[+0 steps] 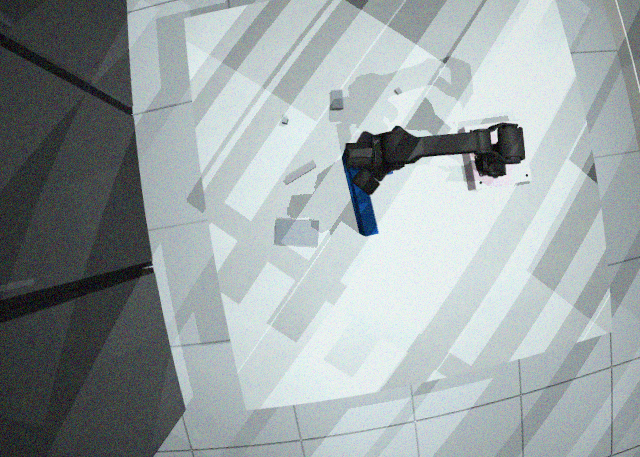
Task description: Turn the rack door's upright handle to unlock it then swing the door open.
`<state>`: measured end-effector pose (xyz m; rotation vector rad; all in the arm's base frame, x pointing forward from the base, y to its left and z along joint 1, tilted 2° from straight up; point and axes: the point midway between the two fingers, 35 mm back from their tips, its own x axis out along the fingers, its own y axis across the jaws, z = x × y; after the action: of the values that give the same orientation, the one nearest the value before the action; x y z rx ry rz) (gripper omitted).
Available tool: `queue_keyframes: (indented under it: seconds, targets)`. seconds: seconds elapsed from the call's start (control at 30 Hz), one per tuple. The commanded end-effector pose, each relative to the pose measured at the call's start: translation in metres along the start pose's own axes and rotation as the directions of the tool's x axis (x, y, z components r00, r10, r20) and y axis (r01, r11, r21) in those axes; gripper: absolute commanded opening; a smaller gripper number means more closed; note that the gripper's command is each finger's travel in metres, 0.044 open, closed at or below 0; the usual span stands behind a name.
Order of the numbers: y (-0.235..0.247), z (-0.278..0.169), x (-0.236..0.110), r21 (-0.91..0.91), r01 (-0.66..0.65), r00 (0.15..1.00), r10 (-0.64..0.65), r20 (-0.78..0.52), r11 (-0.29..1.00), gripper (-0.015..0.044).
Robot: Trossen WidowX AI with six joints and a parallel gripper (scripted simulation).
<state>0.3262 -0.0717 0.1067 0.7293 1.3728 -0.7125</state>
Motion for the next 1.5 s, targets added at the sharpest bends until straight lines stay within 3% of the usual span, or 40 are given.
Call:
queue_keyframes:
  seconds: [0.0, 0.23, 0.5, 0.6, 0.9, 1.23, 1.33, 1.47]
  targets:
    - [0.0001, -0.0008, 0.0011, 0.197, 0.0, 1.0, 0.0, -0.004, 0.98, 0.002]
    - [0.0001, -0.0008, 0.0011, 0.517, 0.002, 1.0, 0.0, -0.004, 0.856, 0.002]
    - [0.0001, -0.0008, 0.0012, 0.806, 0.003, 1.0, 0.0, -0.004, 0.592, 0.002]
    - [0.0001, -0.0008, 0.0012, 0.847, 0.004, 1.0, 0.0, -0.004, 0.531, 0.002]
    - [0.0001, -0.0008, 0.0012, 0.847, 0.004, 1.0, 0.0, -0.004, 0.531, 0.002]
    - [0.0001, -0.0008, 0.0012, 0.847, 0.004, 1.0, 0.0, -0.004, 0.531, 0.0282]
    - [0.0001, -0.0008, 0.0012, 0.829, 0.004, 1.0, 0.0, -0.004, 0.559, 0.0292]
    - [0.0001, -0.0008, 0.0012, 0.709, 0.003, 1.0, 0.0, -0.004, 0.705, 0.0292]
